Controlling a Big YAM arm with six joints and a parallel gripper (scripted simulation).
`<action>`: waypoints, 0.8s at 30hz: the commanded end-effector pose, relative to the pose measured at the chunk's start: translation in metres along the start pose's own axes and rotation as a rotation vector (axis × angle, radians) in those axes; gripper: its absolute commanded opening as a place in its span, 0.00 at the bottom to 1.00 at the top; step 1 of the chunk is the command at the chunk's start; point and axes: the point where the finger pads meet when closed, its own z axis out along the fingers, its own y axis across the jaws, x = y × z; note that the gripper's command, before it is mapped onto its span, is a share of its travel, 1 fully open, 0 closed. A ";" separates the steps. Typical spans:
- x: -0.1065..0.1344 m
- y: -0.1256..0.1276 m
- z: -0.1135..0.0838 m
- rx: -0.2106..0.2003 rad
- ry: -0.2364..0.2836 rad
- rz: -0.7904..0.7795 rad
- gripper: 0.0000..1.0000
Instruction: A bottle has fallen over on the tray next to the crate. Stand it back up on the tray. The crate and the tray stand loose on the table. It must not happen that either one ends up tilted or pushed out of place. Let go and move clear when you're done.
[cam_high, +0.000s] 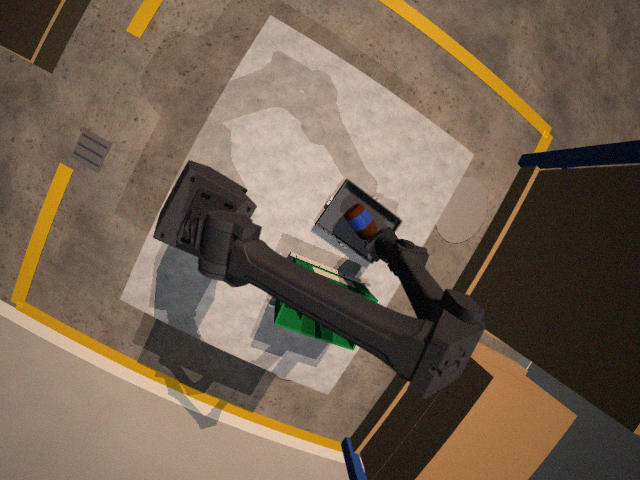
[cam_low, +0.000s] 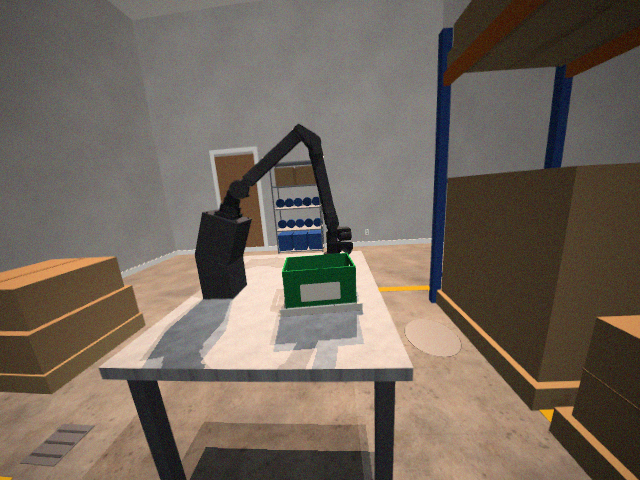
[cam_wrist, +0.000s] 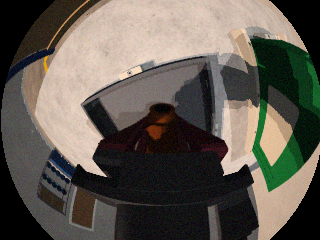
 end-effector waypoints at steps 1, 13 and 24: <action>-0.005 0.013 -0.023 -0.018 -0.013 -0.002 0.00; -0.005 0.013 -0.037 -0.018 -0.013 -0.002 0.00; -0.004 0.012 -0.052 -0.018 -0.013 -0.001 0.00</action>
